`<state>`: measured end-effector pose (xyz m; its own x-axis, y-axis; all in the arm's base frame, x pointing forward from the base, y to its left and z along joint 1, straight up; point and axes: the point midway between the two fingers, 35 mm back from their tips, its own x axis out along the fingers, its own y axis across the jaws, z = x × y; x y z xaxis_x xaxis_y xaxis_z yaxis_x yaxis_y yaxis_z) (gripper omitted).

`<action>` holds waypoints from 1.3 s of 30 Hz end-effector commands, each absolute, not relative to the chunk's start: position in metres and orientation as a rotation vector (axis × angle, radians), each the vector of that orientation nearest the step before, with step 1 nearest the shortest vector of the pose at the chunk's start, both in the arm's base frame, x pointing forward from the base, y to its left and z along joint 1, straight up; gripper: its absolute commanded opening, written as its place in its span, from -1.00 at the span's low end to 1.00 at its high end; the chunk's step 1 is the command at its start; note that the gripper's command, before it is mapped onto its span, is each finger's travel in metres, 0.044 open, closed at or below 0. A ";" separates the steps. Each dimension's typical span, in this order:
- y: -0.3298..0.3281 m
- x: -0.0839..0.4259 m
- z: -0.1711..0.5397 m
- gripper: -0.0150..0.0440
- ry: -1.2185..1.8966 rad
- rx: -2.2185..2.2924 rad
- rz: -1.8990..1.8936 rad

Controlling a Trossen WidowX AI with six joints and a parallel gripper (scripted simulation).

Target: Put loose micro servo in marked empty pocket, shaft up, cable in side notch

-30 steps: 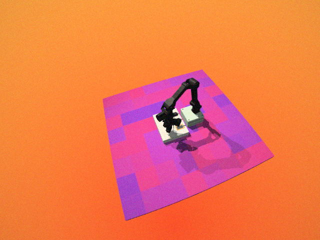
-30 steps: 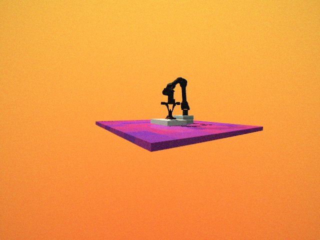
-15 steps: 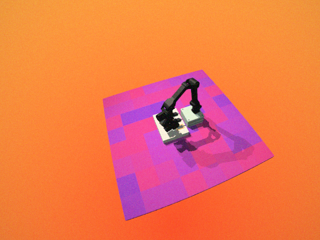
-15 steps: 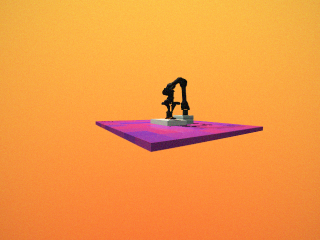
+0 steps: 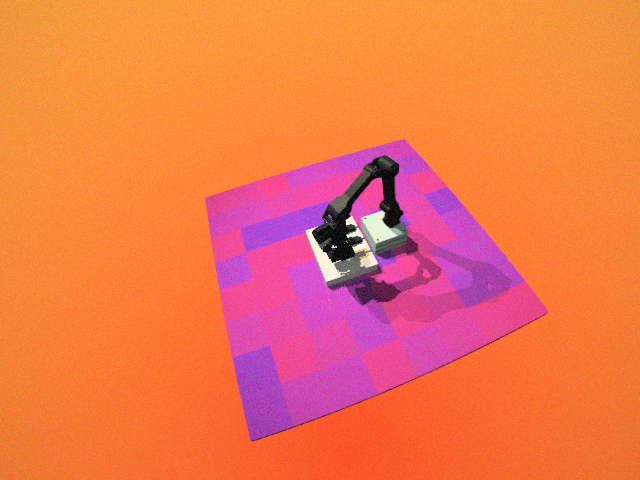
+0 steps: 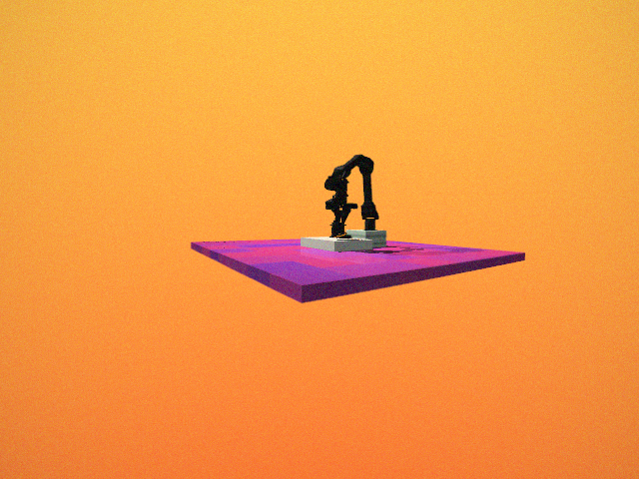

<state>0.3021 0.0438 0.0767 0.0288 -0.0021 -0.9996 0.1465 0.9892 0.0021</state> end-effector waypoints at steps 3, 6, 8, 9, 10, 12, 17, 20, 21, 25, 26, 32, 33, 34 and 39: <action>0.047 0.286 0.077 -0.49 1.538 0.126 -0.118; 0.050 0.273 0.077 -0.49 1.539 0.126 -0.118; 0.051 0.264 0.076 -0.49 1.540 0.126 -0.118; 0.052 0.259 0.076 -0.49 1.541 0.126 -0.118; 0.053 0.254 0.076 -0.49 1.541 0.126 -0.118; 0.054 0.245 0.076 -0.49 1.542 0.126 -0.117; 0.058 0.221 0.075 -0.49 1.544 0.127 -0.117; 0.060 0.207 0.074 -0.49 1.546 0.127 -0.117; 0.061 0.202 0.074 -0.49 1.546 0.127 -0.117; 0.062 0.196 0.074 -0.49 1.547 0.127 -0.117; 0.062 0.196 0.073 -0.49 1.547 0.127 -0.117; 0.062 0.196 0.066 -0.49 1.547 0.127 -0.117; 0.062 0.196 0.064 -0.49 1.547 0.127 -0.117; 0.062 0.196 0.062 -0.49 1.547 0.127 -0.117; 0.062 0.196 0.055 -0.49 1.547 0.127 -0.117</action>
<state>0.1953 0.0615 0.0586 0.0185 -0.0003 -0.9998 0.1500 0.9887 0.0025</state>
